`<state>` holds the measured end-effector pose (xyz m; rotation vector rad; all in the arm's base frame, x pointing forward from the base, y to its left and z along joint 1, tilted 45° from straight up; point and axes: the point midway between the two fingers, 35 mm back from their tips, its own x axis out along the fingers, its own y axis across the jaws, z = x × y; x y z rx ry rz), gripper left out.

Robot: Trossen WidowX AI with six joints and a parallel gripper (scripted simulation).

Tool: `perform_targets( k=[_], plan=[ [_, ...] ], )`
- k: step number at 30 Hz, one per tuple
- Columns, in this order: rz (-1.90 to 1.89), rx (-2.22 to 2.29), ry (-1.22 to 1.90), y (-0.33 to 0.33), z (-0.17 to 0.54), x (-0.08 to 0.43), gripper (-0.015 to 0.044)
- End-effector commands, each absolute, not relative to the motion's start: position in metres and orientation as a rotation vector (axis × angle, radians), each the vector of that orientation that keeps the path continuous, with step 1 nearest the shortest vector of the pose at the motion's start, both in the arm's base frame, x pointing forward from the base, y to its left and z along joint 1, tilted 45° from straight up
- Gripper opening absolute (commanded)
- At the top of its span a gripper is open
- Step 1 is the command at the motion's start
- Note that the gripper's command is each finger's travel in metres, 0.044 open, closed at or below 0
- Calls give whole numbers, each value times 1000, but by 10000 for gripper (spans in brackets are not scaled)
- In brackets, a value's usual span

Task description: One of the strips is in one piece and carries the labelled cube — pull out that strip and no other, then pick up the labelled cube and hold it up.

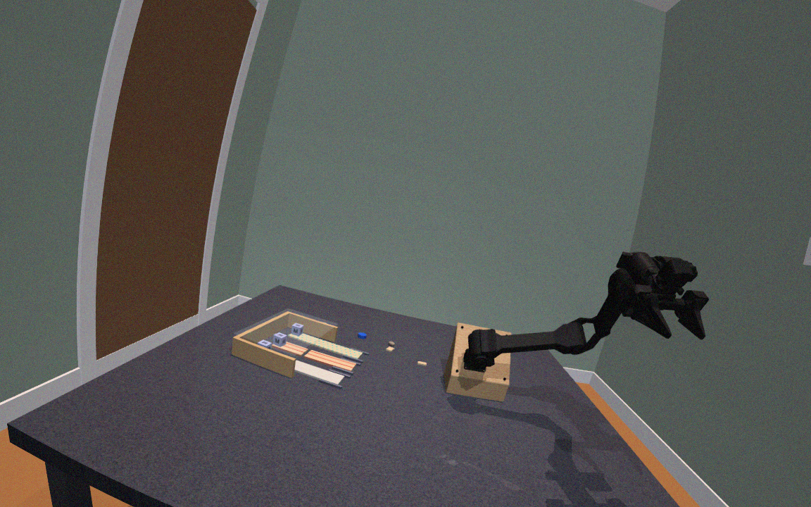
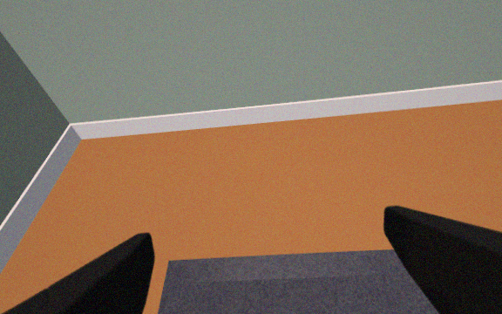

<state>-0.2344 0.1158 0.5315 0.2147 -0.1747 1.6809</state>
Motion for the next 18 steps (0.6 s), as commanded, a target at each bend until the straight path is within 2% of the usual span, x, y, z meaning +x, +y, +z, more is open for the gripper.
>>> perform_targets(
  k=[1,12,18],
  plan=[
    [1608,256,-162,129,545,-183,400],
    [1360,447,-69,142,565,-24,400],
    [1274,446,-87,138,561,21,400]
  ],
)
